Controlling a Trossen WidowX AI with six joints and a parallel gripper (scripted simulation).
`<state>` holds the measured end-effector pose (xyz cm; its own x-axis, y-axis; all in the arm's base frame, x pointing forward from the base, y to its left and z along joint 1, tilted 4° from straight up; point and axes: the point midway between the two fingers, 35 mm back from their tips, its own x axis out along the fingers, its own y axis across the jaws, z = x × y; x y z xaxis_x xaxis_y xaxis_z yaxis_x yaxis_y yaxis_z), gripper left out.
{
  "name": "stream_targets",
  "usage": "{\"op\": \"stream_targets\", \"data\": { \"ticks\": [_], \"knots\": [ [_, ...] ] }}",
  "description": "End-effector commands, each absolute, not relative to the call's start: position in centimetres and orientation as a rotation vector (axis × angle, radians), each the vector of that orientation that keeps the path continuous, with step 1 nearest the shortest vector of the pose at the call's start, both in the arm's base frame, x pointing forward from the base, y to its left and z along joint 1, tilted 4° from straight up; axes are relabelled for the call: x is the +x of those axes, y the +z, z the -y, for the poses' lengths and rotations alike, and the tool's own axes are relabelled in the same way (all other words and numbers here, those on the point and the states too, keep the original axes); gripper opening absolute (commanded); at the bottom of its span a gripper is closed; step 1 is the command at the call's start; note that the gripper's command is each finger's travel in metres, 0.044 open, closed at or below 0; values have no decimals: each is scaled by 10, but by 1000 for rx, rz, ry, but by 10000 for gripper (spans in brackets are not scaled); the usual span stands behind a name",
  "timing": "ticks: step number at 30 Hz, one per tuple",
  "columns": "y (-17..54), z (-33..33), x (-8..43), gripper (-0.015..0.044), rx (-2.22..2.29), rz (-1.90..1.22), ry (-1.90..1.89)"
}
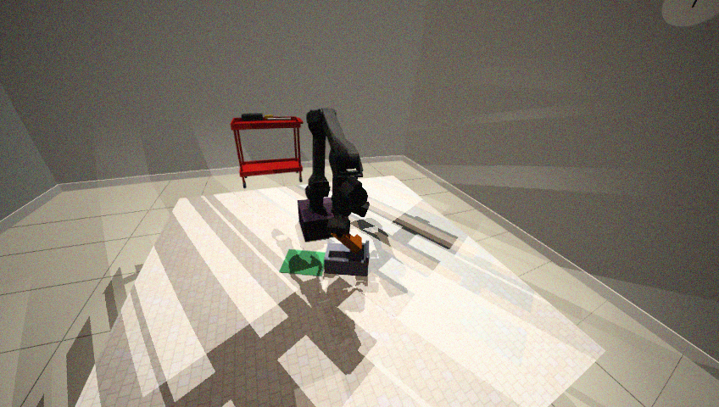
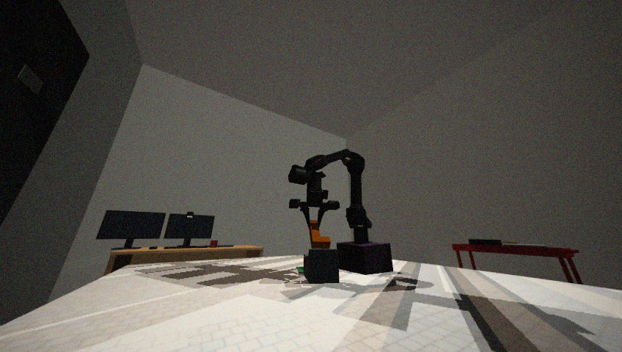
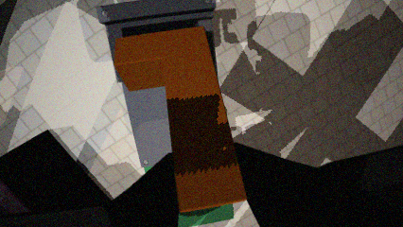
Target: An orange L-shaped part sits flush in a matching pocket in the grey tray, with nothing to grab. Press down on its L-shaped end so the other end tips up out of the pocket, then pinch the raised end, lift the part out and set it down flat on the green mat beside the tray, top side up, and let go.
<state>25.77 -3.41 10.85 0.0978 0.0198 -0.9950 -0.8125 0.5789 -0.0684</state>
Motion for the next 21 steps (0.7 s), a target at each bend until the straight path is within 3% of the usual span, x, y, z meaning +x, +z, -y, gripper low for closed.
{"op": "stream_targets", "data": {
  "ticks": [1, 21],
  "knots": [
    [105, 47, 246, 0, -751, -1346, 715],
    [98, 106, 200, 0, -754, -1351, 713]
  ]
}}
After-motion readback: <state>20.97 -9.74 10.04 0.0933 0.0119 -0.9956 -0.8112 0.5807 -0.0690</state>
